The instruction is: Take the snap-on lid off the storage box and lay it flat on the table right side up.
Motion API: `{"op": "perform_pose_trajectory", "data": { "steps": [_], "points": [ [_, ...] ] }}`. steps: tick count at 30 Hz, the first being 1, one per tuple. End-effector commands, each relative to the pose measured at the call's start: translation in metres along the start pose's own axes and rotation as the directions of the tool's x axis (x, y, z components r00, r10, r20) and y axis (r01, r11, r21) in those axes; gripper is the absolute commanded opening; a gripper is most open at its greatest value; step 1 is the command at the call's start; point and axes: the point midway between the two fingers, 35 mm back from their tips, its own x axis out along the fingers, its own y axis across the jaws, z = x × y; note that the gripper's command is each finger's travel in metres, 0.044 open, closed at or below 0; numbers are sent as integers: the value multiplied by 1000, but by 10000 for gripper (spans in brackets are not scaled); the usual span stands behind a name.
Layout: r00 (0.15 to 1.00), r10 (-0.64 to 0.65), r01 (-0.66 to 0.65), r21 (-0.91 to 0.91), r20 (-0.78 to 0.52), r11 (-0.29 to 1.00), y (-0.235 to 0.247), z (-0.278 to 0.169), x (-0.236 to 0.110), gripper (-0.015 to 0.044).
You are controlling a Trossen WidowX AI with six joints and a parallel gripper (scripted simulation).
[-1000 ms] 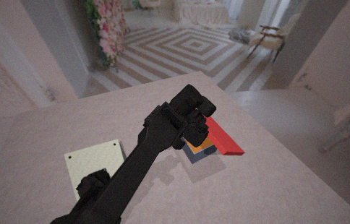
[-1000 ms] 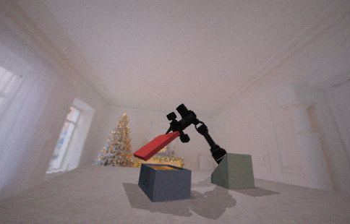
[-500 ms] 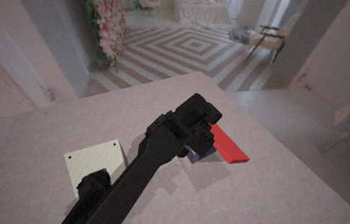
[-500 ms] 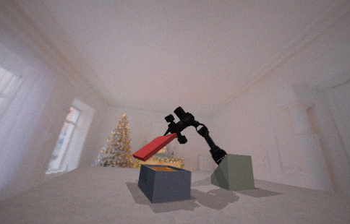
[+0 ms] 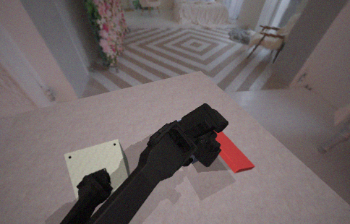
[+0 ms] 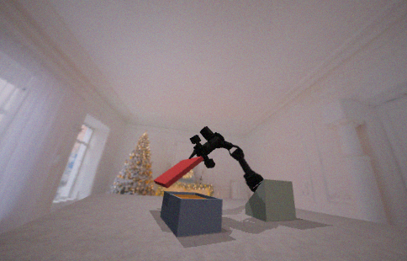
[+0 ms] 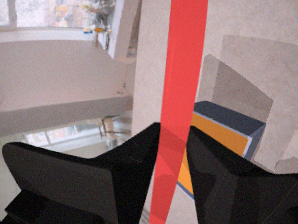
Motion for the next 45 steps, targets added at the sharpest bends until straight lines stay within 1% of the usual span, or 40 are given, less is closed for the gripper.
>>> {"op": "perform_pose_trajectory", "data": {
  "steps": [1, 45],
  "points": [
    [1000, 19, -19, 8, -3, 1000, 4, 11, -5, 0],
    [1000, 20, -20, 6, 0, 1000, -3, 99, -12, 0]
  ]
}}
